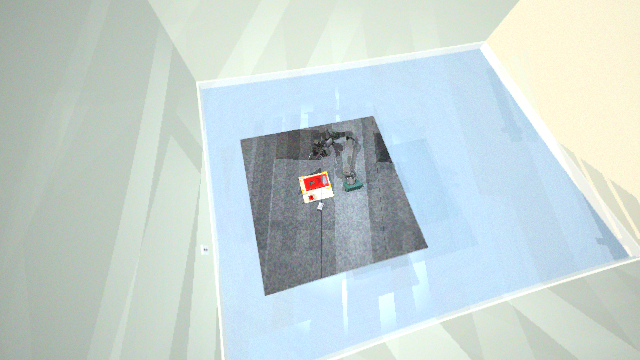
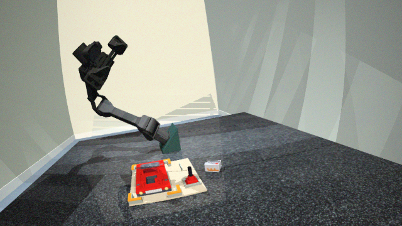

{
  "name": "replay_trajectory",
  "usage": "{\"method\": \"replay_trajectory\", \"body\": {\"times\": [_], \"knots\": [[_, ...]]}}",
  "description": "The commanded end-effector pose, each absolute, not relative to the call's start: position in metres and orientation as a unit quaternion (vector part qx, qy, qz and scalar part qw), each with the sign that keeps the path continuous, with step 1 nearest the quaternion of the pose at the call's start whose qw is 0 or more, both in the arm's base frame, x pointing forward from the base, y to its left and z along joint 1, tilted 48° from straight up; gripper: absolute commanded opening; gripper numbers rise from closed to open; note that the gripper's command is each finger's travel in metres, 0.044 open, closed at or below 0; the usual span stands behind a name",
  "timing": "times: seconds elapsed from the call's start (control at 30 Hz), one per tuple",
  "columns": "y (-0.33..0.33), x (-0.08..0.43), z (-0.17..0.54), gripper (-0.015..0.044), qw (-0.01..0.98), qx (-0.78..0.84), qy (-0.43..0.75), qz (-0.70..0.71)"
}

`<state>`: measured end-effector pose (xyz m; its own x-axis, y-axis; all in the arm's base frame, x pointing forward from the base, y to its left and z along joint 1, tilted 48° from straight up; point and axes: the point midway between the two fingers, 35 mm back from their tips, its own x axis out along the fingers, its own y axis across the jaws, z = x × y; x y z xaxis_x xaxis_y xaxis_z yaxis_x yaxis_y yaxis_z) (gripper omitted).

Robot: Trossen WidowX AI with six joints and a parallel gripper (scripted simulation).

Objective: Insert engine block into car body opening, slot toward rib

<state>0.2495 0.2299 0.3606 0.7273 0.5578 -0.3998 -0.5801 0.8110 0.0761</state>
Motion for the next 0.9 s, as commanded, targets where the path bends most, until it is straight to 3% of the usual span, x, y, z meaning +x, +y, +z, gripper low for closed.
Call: {"method": "replay_trajectory", "body": {"times": [0.0, 0.87], "knots": [[0.230, 0.250, 0.361, 0.0426, 0.929, -0.027, 0.206, 0.306], [0.268, 0.285, 0.181, 0.0440, 0.817, -0.269, 0.467, 0.205]]}}
